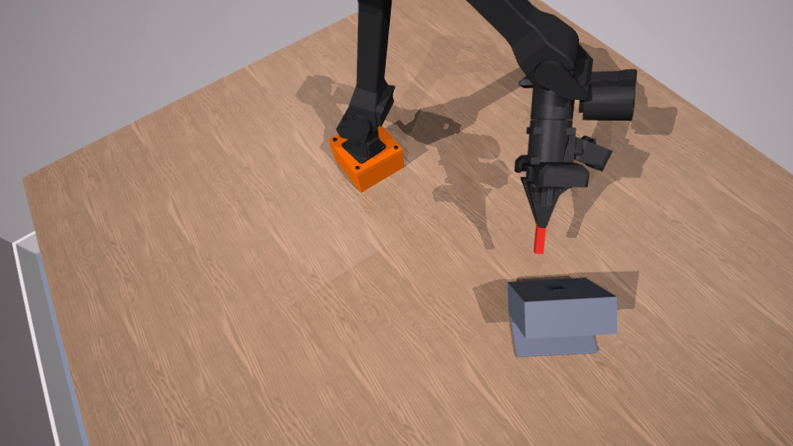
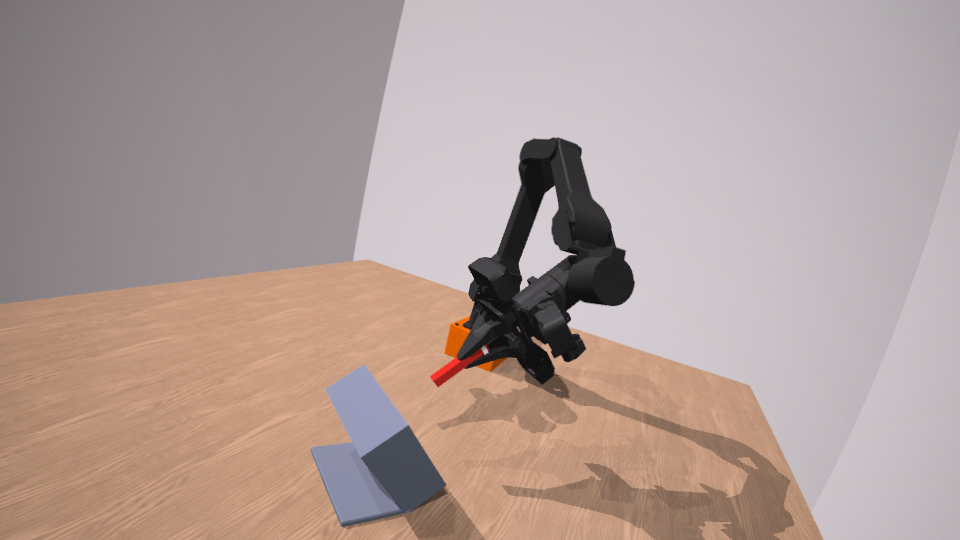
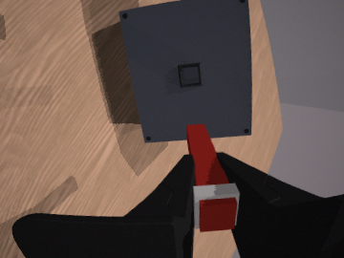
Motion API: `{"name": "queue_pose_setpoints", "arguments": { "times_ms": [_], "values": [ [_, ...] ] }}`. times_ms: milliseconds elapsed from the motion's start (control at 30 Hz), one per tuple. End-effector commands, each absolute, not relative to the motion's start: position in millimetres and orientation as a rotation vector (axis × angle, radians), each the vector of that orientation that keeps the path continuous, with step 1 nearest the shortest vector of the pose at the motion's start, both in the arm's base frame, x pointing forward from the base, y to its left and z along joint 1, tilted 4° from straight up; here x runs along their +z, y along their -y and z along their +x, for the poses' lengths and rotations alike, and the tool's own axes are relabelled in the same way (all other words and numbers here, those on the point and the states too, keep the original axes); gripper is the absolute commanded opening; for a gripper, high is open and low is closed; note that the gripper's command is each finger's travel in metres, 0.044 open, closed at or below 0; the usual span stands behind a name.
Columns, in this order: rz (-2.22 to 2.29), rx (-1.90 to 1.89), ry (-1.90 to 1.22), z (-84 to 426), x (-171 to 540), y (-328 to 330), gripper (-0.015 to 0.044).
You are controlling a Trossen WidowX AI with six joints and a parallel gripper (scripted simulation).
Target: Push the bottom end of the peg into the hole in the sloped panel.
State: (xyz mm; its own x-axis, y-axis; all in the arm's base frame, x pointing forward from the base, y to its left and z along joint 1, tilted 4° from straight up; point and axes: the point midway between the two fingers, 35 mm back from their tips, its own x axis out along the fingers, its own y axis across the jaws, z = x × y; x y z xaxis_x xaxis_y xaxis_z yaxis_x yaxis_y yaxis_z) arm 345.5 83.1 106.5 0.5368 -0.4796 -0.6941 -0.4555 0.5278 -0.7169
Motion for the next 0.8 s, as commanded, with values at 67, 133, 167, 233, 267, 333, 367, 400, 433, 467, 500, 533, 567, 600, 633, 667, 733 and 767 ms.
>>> {"name": "queue_pose_setpoints", "arguments": {
  "times_ms": [67, 133, 167, 233, 267, 333, 367, 400, 433, 467, 500, 533, 567, 600, 633, 667, 733, 767],
  "values": [
    [-1.1, -0.021, -1.027, 344, 110, -91, 0.0],
    [-1.108, -0.02, -1.017, 343, 110, -93, 0.0],
    [-1.111, -0.02, -1.013, 343, 111, -95, 0.0],
    [-1.119, -0.02, -1.003, 342, 111, -97, 0.0],
    [-1.123, -0.02, -0.998, 342, 112, -99, 0.0],
    [-1.13, -0.019, -0.988, 341, 112, -101, 0.0],
    [-1.133, -0.019, -0.984, 341, 113, -102, 0.0],
    [-1.137, -0.019, -0.979, 340, 113, -104, 0.0],
    [-1.137, -0.019, -0.978, 341, 113, -104, 0.0],
    [-1.138, -0.019, -0.978, 341, 112, -104, 0.0],
    [-1.138, -0.019, -0.977, 342, 112, -104, 0.0],
    [-1.139, -0.019, -0.976, 342, 111, -103, 0.0],
    [-1.139, -0.019, -0.975, 343, 111, -103, 0.0],
    [-1.14, -0.018, -0.973, 344, 110, -103, 0.0],
    [-1.141, -0.018, -0.971, 345, 109, -103, 0.0],
    [-1.142, -0.018, -0.97, 347, 108, -102, 0.0],
    [-1.145, -0.018, -0.966, 349, 106, -102, 0.0],
    [-1.146, -0.018, -0.965, 350, 105, -101, 0.0]
  ]
}}
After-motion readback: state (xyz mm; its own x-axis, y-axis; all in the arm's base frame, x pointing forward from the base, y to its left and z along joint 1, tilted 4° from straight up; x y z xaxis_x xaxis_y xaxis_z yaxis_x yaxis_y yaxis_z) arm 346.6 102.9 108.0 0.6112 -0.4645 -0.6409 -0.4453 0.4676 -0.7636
